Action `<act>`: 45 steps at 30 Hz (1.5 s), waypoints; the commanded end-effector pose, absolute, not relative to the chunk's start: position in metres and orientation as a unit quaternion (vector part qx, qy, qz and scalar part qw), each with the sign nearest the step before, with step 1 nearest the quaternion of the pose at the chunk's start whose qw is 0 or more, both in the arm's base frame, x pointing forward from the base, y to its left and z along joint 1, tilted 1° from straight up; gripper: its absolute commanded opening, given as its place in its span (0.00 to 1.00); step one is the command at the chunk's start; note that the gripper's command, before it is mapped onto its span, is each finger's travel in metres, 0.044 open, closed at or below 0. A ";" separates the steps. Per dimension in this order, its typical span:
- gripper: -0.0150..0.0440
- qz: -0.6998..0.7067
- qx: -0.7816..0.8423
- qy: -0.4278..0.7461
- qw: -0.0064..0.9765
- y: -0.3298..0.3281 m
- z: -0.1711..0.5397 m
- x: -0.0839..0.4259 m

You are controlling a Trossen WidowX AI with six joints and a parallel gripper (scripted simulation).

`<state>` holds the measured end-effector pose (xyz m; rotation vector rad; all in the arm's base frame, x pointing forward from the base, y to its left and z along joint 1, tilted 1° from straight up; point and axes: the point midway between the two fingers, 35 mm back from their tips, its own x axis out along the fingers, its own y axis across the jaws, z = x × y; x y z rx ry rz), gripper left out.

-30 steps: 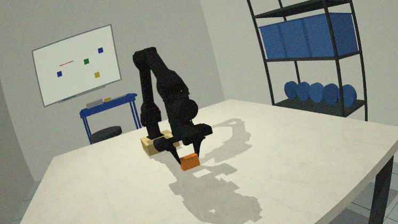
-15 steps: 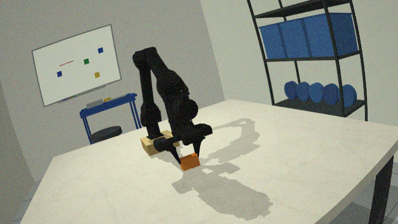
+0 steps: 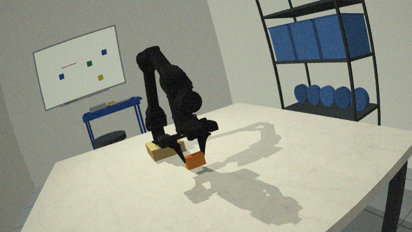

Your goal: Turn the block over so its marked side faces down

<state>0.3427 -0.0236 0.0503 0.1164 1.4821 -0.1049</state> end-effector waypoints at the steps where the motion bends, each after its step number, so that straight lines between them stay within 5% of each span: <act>1: 0.25 -0.048 0.051 0.659 0.749 -0.023 0.048 0.342; 45: 0.25 -0.061 0.034 0.406 0.911 -0.023 0.018 0.349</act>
